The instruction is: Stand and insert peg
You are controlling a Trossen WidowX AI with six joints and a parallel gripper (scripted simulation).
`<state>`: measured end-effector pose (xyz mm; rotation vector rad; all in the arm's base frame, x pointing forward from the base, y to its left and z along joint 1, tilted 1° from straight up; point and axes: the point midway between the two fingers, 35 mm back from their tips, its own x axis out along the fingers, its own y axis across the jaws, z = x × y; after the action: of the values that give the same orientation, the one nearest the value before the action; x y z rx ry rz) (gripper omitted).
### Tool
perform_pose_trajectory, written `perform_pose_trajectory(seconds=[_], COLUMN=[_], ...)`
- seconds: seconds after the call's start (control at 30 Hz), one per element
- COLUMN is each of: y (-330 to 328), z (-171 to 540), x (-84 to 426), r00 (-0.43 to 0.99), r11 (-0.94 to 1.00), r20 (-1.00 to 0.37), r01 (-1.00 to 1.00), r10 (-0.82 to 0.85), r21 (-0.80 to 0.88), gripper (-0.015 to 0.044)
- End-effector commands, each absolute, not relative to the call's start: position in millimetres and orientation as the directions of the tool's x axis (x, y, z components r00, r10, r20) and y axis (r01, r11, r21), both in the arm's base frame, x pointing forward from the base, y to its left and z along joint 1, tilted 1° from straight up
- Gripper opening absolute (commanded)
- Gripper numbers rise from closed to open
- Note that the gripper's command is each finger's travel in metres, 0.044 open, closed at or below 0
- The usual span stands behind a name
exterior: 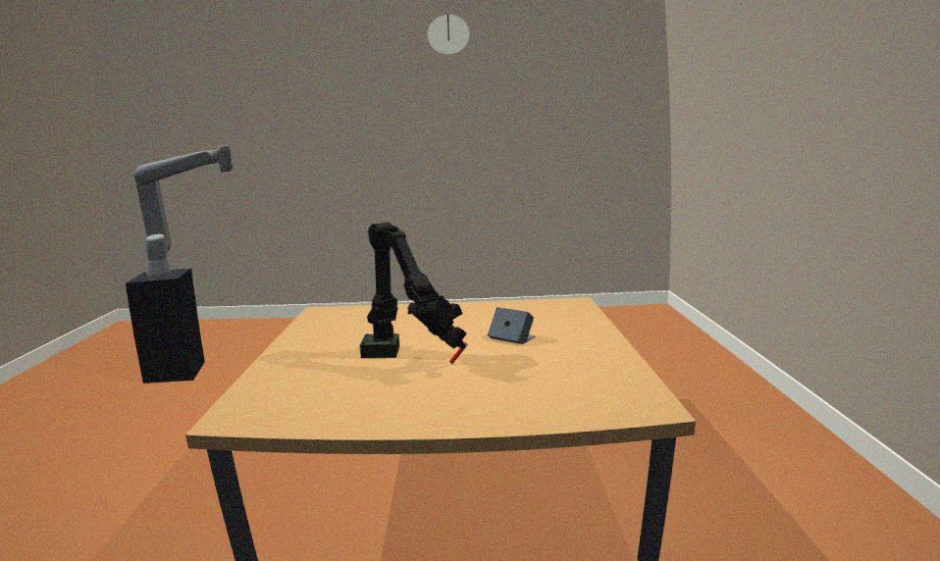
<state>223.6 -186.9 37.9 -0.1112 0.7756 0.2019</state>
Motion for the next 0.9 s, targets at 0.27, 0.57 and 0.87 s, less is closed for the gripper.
perform_pose_trajectory(seconds=[0.27,0.57,0.87], y=[-187.4,-188.6,-189.9], z=[39.0,39.6,39.8], x=[215.8,209.8,203.8], r00=[0.763,0.808,0.847], r11=[0.974,0.974,0.974], r20=[-0.626,-0.564,-0.499], r01=[-0.226,-0.226,-0.225], r10=[0.16,0.172,0.183], r21=[-0.026,-0.025,-0.025], gripper=[0.0049,0.0049,0.0049])
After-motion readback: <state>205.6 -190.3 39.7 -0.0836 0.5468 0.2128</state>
